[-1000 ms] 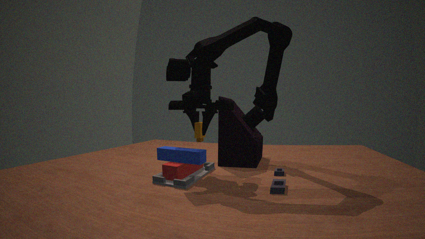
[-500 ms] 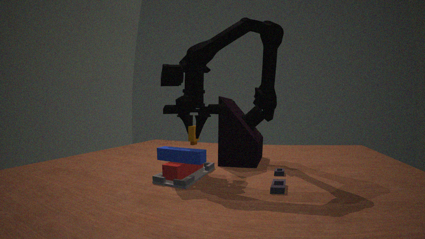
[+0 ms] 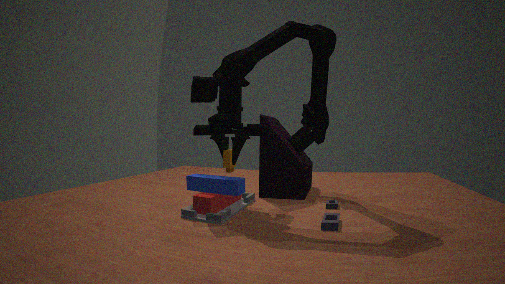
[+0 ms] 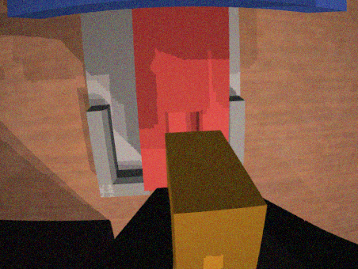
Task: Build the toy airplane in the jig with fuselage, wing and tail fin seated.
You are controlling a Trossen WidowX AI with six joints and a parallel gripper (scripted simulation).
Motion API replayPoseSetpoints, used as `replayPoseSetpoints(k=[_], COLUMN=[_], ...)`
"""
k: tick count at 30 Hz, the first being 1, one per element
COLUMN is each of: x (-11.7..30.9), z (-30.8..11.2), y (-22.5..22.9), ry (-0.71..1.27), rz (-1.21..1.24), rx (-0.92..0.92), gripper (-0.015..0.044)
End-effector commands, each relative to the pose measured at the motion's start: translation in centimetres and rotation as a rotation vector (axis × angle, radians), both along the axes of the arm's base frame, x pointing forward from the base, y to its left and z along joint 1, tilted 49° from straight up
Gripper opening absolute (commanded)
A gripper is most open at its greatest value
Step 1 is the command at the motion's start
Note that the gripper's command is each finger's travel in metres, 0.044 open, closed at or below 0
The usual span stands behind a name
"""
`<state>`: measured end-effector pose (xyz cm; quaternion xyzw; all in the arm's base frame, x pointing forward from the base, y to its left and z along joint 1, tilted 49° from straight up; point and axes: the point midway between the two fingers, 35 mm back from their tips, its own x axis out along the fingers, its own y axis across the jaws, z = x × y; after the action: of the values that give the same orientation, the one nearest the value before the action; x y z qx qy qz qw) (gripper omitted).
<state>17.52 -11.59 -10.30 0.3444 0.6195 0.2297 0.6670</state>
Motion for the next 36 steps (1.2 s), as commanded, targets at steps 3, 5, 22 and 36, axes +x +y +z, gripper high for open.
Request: replayPoseSetpoints(k=[3,5,22,36], x=[-0.1,-0.1,0.3,0.4], z=[-0.1,-0.1,-1.9,-2.8], y=[-0.2,-0.2,1.7,2.8], ry=[-0.001,-0.001,-0.001,-0.002], rz=[0.007,0.007,0.006,0.007], rx=[-0.006,-0.006,-0.005,-0.004], gripper=[0.0065,0.0065,0.0065,0.0065])
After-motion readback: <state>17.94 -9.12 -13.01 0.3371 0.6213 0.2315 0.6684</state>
